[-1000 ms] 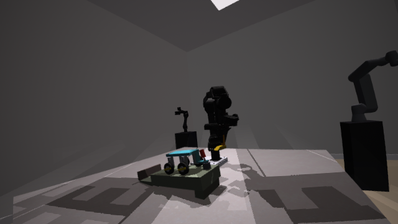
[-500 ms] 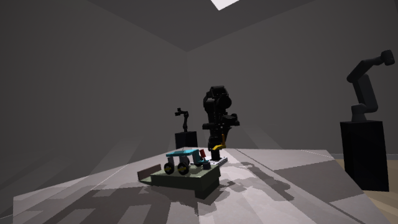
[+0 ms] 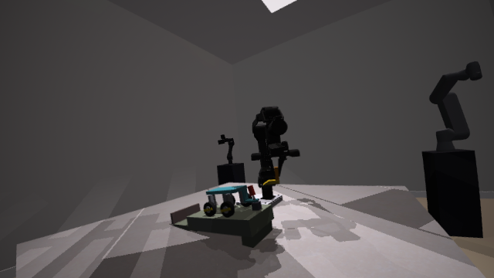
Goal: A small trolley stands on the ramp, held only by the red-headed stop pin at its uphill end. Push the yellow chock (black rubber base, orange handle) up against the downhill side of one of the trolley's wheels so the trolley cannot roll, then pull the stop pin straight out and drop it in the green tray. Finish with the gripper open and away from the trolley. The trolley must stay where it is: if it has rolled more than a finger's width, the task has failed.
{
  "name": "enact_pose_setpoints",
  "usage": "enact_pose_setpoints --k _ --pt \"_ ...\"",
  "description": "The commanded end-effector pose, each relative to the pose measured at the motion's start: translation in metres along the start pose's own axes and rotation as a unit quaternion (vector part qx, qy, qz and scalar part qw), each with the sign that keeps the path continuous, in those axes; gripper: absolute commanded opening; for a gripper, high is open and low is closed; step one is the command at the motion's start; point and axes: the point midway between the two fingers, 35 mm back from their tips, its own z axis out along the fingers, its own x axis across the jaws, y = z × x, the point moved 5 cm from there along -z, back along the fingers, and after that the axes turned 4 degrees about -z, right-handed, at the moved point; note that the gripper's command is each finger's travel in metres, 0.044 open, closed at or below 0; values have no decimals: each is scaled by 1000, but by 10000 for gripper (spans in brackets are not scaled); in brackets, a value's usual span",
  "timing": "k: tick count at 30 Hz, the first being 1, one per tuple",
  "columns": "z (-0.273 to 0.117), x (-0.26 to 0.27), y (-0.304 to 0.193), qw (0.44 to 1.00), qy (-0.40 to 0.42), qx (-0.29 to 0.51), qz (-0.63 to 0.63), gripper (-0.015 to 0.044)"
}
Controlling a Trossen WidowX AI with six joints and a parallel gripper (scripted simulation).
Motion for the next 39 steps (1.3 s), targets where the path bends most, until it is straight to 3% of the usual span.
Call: enact_pose_setpoints --k 1,19,39 --pt "0 0 0 997 -2 1 72 0" --pt "0 0 0 946 -2 1 325 0" --pt "0 0 0 783 -2 0 622 0"
